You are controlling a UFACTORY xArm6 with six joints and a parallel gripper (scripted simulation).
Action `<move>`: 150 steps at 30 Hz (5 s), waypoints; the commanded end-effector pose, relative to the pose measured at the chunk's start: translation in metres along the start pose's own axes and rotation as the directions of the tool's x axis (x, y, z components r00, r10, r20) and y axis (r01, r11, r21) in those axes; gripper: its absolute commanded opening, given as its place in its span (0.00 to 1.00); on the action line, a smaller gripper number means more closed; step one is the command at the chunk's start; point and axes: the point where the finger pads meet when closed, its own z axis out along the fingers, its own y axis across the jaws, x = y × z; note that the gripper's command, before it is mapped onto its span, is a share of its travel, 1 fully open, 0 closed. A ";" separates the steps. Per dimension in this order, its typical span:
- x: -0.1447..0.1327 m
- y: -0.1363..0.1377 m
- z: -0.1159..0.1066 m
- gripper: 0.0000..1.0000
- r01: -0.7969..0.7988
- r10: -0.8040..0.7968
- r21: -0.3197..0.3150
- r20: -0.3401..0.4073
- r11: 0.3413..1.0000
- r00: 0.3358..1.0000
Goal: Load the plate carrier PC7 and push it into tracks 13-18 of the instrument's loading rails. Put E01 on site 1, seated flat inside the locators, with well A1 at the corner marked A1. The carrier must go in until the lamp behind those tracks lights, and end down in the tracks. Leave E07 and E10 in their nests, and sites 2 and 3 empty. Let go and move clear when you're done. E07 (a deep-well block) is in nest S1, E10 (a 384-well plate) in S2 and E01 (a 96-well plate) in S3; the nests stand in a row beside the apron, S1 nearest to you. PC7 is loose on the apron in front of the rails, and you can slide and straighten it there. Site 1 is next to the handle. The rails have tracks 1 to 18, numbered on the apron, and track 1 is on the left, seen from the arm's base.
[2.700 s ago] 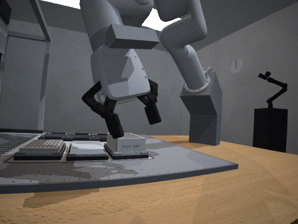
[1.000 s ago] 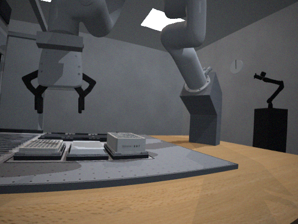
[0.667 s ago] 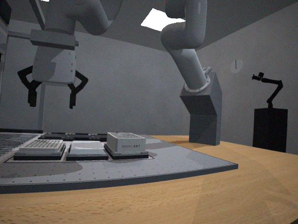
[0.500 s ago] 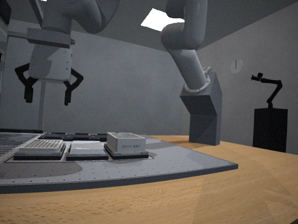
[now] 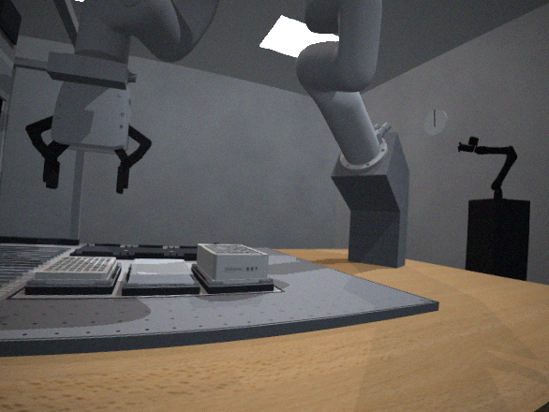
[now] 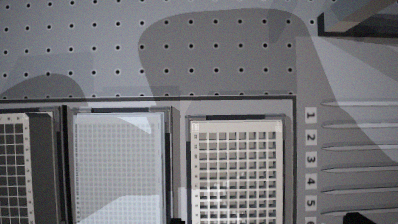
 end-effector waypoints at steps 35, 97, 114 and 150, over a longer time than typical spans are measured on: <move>0.000 0.001 0.055 1.00 0.000 0.000 -0.002 0.000 1.000 1.000; 0.000 0.001 0.104 1.00 0.000 0.000 -0.002 0.000 1.000 1.000; 0.000 0.001 0.110 1.00 0.000 0.000 -0.002 0.000 1.000 1.000; 0.000 0.001 0.109 0.00 0.000 0.000 -0.002 0.000 1.000 1.000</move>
